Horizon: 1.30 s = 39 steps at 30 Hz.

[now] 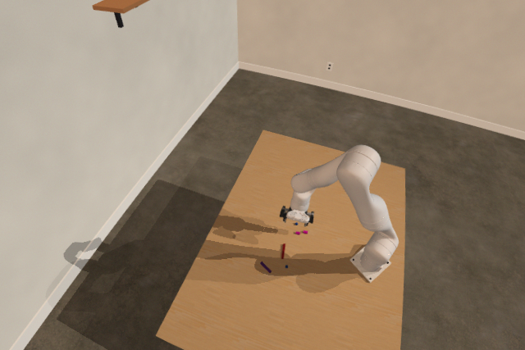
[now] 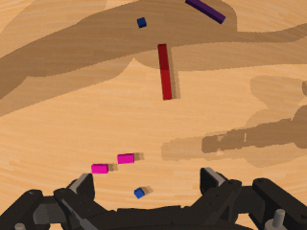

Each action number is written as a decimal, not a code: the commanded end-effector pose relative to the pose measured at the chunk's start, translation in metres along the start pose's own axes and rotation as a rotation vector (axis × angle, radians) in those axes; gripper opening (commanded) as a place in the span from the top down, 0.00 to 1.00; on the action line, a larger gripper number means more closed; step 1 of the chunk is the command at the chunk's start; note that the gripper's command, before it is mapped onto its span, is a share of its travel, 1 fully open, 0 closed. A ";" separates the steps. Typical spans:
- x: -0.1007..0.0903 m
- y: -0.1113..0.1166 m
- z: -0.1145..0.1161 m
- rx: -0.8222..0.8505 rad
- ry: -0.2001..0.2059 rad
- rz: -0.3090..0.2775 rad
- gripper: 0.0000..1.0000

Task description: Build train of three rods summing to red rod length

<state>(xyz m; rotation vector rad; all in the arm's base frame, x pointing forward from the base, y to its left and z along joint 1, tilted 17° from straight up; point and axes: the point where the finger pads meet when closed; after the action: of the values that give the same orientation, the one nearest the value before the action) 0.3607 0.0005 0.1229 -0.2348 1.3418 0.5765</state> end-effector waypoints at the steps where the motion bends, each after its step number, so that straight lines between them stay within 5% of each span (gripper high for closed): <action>1: 0.001 0.010 0.006 0.004 0.005 -0.001 0.00; 39: 0.011 0.115 0.041 0.916 -0.002 -0.006 0.00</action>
<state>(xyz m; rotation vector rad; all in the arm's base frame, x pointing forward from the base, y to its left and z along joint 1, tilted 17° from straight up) 0.3402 0.1096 0.1384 0.5071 1.4715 -0.0795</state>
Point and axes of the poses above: the point where the finger pads meet when closed, its own x axis out along the fingers, its own z axis across the jaws, y = z × x, and after that the axes turned 14 degrees about -x, right-handed
